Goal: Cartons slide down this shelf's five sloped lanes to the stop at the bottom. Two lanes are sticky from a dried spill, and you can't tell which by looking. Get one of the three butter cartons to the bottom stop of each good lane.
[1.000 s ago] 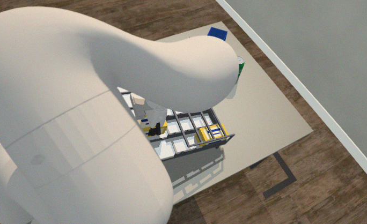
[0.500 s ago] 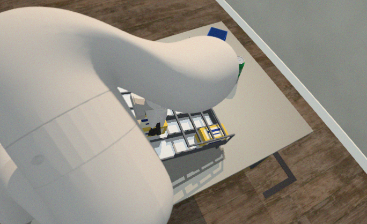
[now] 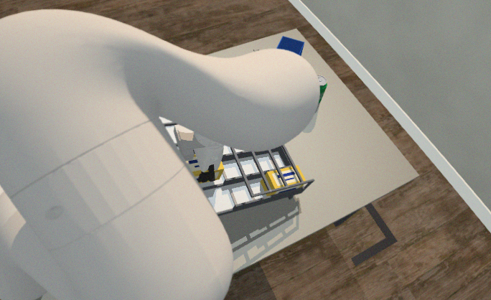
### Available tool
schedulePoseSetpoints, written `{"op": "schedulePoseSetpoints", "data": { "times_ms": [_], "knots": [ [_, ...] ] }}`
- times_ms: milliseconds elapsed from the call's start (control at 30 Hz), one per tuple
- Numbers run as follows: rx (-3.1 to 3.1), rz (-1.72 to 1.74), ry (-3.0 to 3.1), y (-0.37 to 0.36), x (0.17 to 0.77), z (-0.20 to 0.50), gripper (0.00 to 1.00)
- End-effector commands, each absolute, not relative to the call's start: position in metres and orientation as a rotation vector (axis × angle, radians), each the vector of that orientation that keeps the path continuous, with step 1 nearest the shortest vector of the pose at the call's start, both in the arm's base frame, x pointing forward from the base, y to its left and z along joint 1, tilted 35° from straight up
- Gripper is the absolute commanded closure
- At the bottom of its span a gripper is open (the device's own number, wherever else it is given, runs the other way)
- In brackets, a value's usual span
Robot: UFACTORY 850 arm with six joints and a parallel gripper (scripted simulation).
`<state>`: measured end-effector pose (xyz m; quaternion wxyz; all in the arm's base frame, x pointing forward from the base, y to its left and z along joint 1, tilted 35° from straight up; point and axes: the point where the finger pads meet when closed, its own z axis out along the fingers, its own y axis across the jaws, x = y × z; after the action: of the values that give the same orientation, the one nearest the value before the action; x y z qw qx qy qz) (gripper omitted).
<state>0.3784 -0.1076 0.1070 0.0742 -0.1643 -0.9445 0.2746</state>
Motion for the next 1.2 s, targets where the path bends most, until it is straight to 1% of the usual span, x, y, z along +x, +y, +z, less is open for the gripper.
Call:
{"op": "schedulePoseSetpoints", "data": {
  "times_ms": [0, 1167],
  "knots": [
    [-0.493, 0.824, -2.836, -0.1093, 0.3782, 0.1052, 1.00],
    [-0.493, 0.824, -2.836, -0.1119, 0.3777, 0.1011, 1.00]
  ]
}}
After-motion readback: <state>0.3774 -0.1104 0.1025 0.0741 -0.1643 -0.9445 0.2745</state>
